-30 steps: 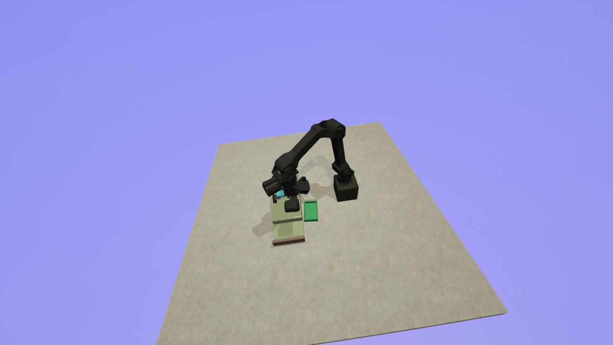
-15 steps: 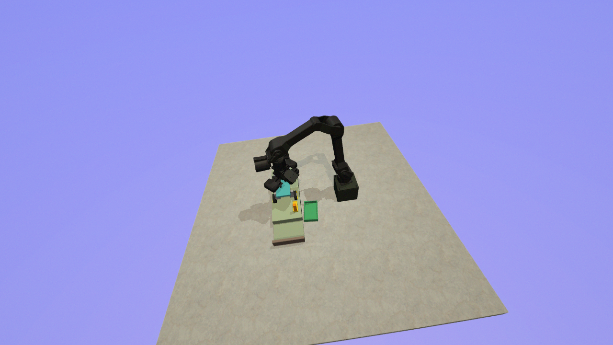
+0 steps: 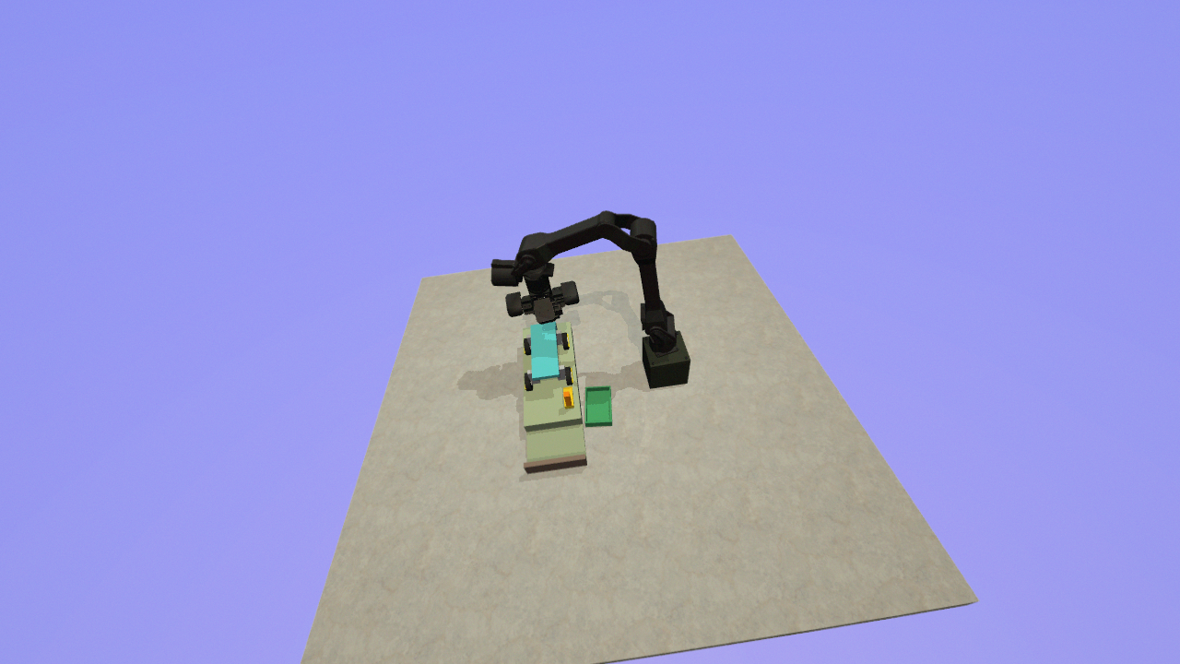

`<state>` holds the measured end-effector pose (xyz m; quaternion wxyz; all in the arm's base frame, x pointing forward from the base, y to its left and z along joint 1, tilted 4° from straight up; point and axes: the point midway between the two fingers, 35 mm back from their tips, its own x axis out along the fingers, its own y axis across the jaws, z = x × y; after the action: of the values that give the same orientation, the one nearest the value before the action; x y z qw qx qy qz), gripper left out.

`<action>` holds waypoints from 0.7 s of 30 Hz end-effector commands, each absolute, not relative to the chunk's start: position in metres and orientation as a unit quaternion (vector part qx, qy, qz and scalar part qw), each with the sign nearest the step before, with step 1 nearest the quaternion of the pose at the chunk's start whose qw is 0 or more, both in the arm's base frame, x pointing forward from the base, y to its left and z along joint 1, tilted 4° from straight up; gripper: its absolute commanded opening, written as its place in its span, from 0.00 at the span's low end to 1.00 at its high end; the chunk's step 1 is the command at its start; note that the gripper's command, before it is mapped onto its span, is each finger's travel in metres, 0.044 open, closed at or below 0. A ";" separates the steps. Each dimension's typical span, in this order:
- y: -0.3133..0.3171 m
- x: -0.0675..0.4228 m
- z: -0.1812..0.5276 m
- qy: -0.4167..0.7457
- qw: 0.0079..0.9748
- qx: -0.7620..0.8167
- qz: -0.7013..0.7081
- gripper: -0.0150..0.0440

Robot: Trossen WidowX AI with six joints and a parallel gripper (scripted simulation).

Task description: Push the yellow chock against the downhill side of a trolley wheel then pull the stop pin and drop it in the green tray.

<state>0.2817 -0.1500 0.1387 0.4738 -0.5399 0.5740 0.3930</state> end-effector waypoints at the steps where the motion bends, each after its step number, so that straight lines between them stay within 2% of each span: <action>1: -0.160 0.277 0.142 0.595 0.490 -0.521 0.367 0.58; 21: -0.166 0.278 0.121 0.595 0.490 -0.521 0.367 0.58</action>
<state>0.2800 -0.1647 0.1277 0.4931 -0.5222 0.5930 0.3640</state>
